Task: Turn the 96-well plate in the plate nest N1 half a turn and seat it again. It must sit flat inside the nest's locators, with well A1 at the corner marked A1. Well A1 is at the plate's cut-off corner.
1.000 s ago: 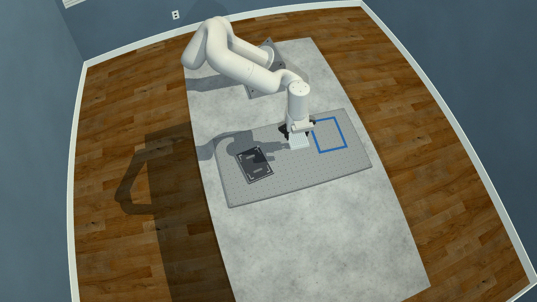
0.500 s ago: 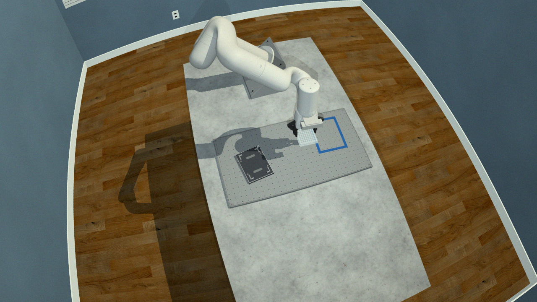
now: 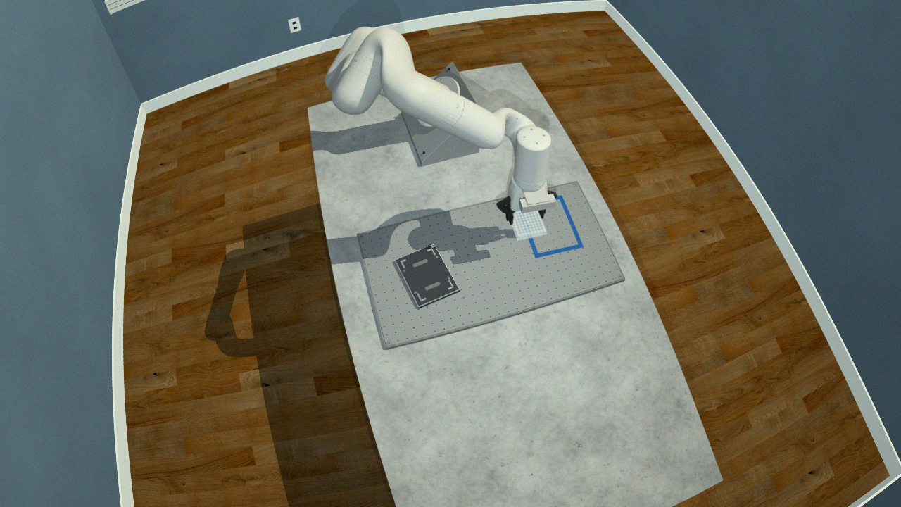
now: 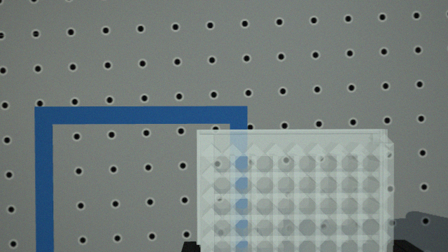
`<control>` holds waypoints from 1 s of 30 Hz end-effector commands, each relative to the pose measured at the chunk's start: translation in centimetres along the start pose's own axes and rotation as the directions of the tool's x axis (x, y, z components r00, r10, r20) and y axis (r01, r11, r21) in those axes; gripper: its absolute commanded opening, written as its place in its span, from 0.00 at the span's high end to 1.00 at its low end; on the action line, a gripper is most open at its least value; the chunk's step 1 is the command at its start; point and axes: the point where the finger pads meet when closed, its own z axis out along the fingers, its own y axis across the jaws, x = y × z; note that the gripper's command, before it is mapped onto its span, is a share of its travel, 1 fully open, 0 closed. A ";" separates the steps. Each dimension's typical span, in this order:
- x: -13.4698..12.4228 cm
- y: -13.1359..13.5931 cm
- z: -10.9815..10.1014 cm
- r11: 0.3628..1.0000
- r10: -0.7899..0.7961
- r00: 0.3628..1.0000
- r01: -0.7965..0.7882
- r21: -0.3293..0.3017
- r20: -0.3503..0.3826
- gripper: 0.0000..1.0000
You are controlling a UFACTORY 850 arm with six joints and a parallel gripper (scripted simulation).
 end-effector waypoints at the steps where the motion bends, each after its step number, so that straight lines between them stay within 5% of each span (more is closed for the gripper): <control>1: -0.2 -1.4 0.0 1.000 0.001 1.000 -0.001 0.001 -0.001 1.00; 30: -1.8 -8.9 0.2 1.000 0.001 1.000 -0.001 0.001 -0.001 1.00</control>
